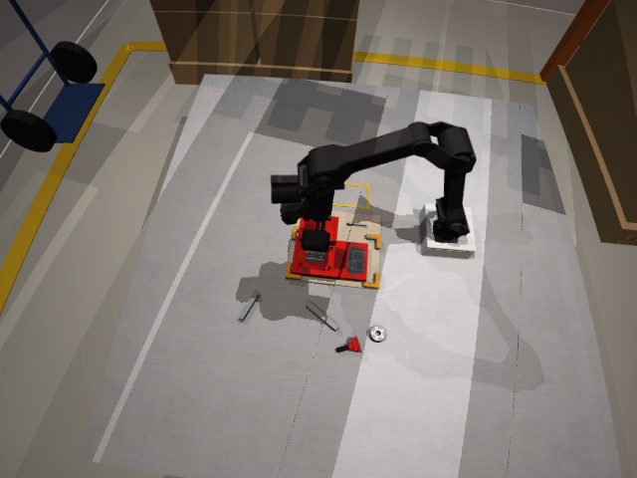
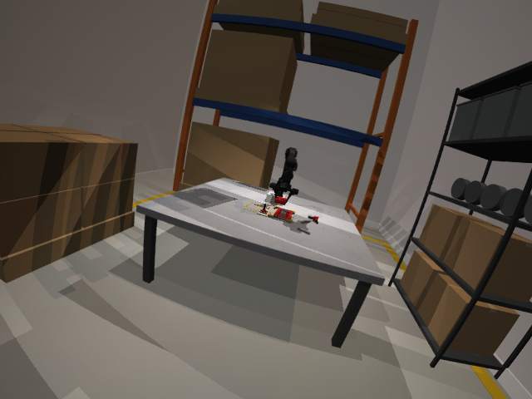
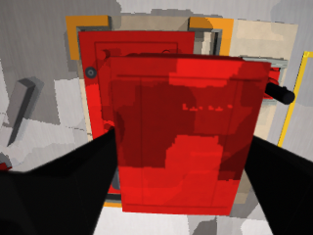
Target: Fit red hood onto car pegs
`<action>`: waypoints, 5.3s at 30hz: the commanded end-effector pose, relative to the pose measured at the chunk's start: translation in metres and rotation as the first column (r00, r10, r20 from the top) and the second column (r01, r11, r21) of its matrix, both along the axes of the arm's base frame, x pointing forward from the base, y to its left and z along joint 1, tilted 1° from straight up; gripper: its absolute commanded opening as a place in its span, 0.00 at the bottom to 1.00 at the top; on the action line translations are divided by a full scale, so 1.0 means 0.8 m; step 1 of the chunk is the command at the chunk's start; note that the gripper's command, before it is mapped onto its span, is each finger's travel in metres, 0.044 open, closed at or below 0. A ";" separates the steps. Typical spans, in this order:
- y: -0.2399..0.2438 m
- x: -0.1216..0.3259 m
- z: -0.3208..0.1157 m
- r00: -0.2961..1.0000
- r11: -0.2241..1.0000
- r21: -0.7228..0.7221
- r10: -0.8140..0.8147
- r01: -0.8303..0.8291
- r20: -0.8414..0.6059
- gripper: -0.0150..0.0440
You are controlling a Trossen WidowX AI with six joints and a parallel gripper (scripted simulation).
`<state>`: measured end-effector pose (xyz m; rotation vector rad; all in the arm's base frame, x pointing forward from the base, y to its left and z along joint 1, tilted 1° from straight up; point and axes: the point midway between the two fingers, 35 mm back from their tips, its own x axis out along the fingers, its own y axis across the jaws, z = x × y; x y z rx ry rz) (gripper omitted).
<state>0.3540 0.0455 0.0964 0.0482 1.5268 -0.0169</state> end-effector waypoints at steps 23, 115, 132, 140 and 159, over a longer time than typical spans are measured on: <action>0.049 0.005 -0.060 1.000 1.000 0.005 0.005 -0.005 0.002 0.25; 0.047 0.007 -0.067 1.000 1.000 0.005 0.004 -0.004 0.005 0.25; 0.048 0.007 -0.078 1.000 1.000 0.005 0.004 -0.004 0.004 0.25; 0.048 0.007 -0.083 1.000 1.000 0.005 0.004 -0.004 0.003 0.25; 0.049 0.008 -0.089 1.000 1.000 0.005 0.007 -0.007 0.005 0.25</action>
